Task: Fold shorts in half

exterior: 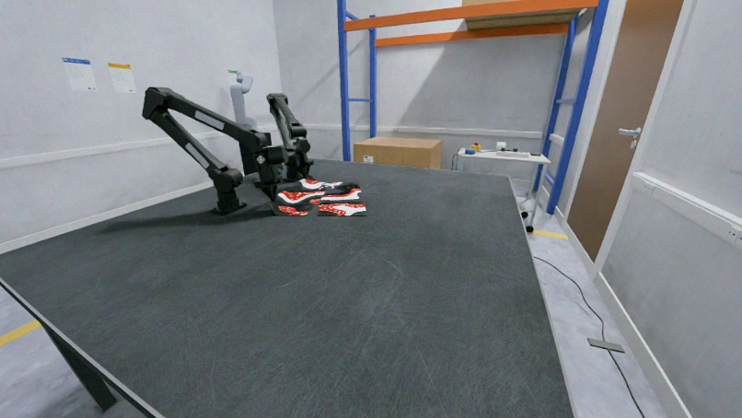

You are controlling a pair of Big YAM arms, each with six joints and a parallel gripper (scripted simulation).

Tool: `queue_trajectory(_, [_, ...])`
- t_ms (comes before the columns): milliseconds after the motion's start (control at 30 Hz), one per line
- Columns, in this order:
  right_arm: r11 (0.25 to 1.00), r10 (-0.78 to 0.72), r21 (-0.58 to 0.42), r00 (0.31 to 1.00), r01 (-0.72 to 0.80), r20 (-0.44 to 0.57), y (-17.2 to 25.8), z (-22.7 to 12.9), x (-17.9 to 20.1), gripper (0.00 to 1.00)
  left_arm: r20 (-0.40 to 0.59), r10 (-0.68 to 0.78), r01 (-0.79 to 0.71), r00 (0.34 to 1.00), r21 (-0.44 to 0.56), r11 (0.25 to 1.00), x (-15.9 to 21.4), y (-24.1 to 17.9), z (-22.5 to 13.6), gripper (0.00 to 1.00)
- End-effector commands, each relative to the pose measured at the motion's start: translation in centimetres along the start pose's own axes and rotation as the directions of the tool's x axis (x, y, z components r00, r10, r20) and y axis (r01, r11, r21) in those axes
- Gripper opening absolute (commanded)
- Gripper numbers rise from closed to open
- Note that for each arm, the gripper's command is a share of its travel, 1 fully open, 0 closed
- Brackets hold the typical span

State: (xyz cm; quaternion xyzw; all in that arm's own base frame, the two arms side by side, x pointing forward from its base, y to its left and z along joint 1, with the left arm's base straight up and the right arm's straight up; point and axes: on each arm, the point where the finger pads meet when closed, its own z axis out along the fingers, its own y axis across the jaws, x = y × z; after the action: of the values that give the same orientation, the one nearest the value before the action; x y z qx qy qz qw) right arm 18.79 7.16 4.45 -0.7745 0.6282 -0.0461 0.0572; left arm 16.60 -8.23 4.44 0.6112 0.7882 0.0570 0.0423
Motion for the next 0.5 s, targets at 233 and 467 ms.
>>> queue_trajectory(233, [1.0, 0.017, 0.005, 1.0, -0.017, -0.014, 2.6, -0.3, 0.1, 0.0, -0.021, -0.053, 0.053, 0.998, -0.005, 0.999, 0.5, -2.6, -0.1, 0.0])
queue_trajectory(467, [1.0, 0.02, 0.008, 1.0, -0.02, -0.014, 4.4, -0.4, 0.1, 0.0, -0.02, -0.058, 0.058, 0.998, -0.01, 0.998, 0.4, -4.4, -0.2, 0.0])
